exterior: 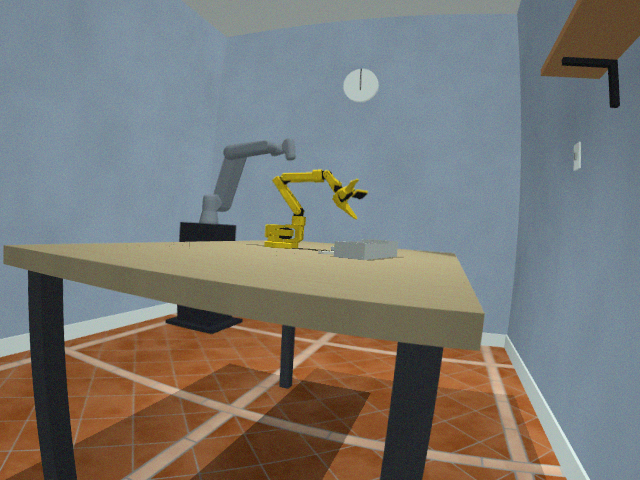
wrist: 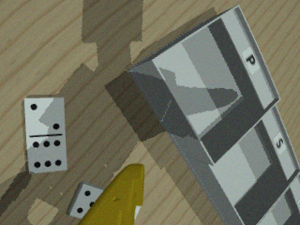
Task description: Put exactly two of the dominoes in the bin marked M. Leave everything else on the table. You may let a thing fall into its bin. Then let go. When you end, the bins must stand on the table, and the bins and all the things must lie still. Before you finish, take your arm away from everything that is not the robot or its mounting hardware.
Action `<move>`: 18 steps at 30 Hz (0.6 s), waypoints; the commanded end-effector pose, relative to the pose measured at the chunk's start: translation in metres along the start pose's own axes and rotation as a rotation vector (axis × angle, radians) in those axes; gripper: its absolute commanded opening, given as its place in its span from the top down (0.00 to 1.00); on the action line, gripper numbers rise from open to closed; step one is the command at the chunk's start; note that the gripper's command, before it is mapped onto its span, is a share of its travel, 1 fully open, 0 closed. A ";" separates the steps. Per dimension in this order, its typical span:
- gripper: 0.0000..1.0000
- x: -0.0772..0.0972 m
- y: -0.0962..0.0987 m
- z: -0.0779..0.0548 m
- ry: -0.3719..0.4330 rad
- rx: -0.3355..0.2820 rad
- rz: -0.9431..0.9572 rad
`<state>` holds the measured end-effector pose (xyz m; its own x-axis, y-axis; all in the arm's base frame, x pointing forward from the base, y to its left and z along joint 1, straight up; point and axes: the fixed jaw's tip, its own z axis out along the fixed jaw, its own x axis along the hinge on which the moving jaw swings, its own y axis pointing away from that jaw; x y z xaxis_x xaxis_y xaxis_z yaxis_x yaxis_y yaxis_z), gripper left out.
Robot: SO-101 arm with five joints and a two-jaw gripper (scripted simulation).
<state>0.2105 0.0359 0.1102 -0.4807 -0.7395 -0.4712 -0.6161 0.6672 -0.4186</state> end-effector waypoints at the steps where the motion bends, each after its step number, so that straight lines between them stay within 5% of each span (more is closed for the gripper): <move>1: 0.00 0.001 0.001 -0.001 0.006 -0.009 -0.038; 18: 0.00 0.008 0.006 -0.001 0.056 -0.061 -0.154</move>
<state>0.2012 0.0339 0.0982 -0.4358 -0.8236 -0.3630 -0.7148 0.5617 -0.4165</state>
